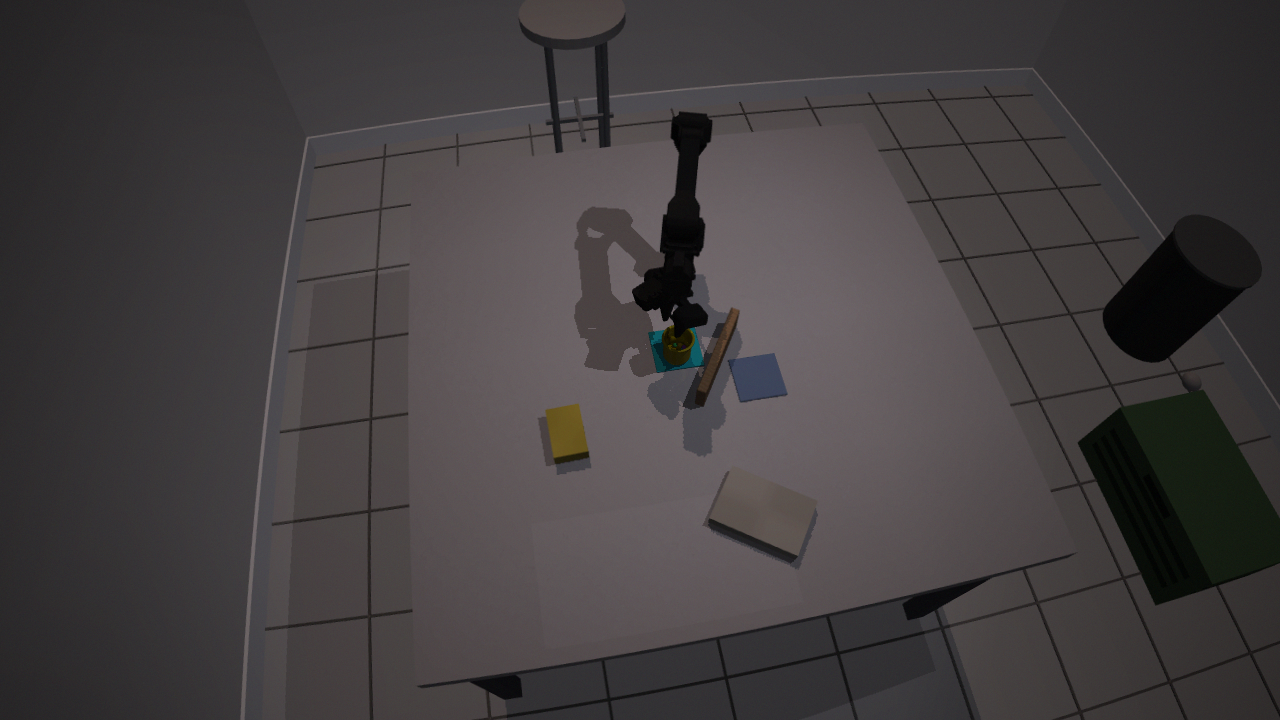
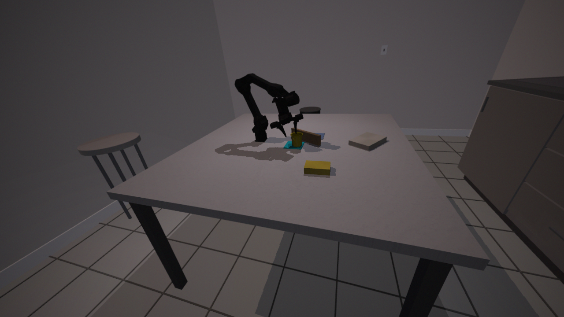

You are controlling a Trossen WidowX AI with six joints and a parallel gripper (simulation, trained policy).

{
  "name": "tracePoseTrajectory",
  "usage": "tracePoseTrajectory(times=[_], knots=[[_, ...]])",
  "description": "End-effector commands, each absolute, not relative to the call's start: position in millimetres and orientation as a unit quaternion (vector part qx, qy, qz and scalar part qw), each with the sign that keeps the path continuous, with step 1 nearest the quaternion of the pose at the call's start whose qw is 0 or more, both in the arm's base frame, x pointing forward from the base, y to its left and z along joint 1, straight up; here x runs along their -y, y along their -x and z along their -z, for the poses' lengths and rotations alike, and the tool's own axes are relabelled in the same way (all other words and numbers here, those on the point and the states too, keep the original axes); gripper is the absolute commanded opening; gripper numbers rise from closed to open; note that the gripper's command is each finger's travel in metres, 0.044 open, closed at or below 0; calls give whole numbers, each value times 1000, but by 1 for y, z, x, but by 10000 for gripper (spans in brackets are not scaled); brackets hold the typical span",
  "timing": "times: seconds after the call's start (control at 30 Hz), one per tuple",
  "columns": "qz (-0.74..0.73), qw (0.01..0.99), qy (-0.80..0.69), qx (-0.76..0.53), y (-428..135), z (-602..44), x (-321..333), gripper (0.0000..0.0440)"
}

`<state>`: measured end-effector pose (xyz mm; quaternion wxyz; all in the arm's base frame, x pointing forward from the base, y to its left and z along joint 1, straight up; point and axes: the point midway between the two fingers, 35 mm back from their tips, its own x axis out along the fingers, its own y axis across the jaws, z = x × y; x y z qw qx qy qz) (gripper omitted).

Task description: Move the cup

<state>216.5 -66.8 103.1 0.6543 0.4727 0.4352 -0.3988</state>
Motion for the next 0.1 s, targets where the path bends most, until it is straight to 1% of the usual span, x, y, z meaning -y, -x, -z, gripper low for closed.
tracePoseTrajectory(times=[0.0,0.07], knots=[[394,658,-479,-427,-213,-110,66,300],[392,662,-481,-420,-212,-116,67,312]])
